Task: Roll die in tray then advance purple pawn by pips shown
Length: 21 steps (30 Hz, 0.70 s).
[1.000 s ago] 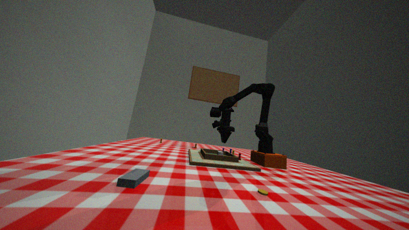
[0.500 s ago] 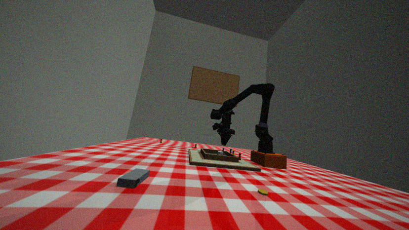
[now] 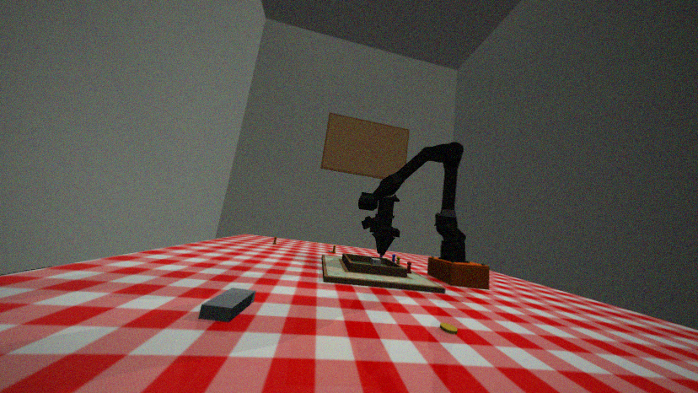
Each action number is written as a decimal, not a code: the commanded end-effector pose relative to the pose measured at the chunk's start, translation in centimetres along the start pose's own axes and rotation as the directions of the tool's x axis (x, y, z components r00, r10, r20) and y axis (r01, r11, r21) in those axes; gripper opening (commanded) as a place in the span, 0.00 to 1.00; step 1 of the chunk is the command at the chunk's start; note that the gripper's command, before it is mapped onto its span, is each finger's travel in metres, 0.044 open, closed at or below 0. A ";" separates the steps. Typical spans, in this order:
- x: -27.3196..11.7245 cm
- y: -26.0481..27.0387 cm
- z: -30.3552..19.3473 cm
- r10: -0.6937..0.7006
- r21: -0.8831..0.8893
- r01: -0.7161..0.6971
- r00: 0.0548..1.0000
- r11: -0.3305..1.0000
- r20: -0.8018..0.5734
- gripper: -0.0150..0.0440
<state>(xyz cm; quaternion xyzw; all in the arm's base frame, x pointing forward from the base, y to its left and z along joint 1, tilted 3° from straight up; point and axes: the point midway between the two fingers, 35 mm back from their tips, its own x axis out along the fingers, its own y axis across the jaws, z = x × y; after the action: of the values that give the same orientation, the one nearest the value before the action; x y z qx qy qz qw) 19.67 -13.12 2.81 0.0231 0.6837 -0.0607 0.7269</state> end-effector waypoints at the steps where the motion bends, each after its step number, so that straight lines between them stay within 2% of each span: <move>1: 0.9 0.2 -0.2 0.011 -0.006 -0.011 1.000 1.000 -0.009 0.59; 8: 1.8 0.2 -0.3 0.011 -0.008 -0.011 1.000 1.000 -0.008 0.59; 13: 1.8 0.2 -0.3 0.011 -0.008 -0.011 1.000 1.000 -0.008 0.37; 21: 1.8 0.2 -0.3 0.011 -0.008 -0.011 1.000 1.000 -0.008 0.28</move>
<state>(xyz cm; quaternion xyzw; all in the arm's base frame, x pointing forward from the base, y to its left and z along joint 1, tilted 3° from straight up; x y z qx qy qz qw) 19.53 -13.04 1.10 0.0237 0.6865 -0.0579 0.7244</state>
